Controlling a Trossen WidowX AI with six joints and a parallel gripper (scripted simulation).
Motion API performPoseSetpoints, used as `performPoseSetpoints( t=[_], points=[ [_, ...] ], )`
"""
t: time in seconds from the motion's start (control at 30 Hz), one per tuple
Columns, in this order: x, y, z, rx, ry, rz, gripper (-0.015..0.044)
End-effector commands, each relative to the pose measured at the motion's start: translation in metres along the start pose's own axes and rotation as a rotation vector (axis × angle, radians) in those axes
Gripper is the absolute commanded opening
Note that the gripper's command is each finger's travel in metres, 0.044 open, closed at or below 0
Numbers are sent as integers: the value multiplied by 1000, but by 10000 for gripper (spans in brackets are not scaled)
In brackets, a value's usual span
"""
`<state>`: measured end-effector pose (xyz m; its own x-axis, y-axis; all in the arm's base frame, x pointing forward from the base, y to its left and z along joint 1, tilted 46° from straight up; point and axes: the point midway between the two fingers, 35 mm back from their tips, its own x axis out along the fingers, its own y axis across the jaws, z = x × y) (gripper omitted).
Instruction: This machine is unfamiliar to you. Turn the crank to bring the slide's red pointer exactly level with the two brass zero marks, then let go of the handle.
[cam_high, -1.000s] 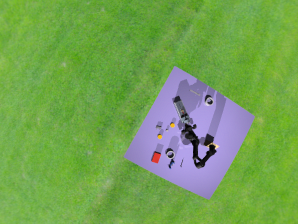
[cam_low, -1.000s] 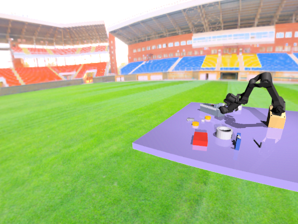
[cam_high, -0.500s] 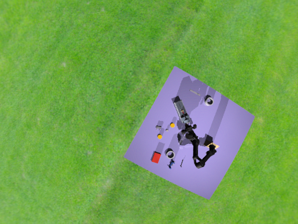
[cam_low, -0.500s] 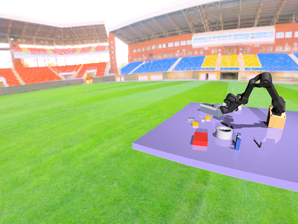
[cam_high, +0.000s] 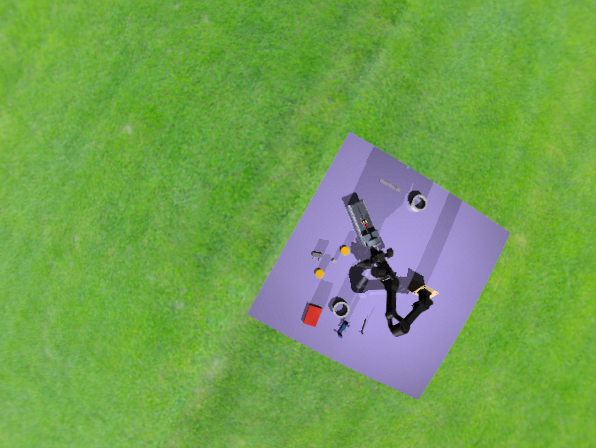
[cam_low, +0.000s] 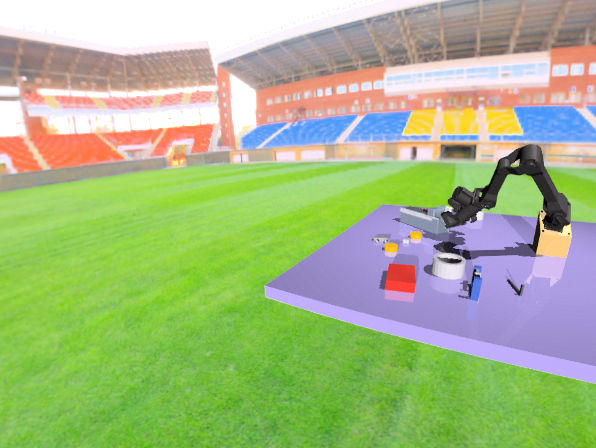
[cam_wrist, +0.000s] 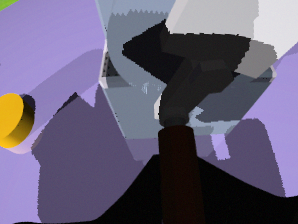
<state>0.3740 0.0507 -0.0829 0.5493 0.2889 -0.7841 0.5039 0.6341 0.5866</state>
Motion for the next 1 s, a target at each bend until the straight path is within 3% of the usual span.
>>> performPoseSetpoints(
  t=[0.0,0.97],
  points=[
    [2,-9,-2,7,6,-23,0],
    [2,-11,-2,7,6,-23,0]
  ],
)
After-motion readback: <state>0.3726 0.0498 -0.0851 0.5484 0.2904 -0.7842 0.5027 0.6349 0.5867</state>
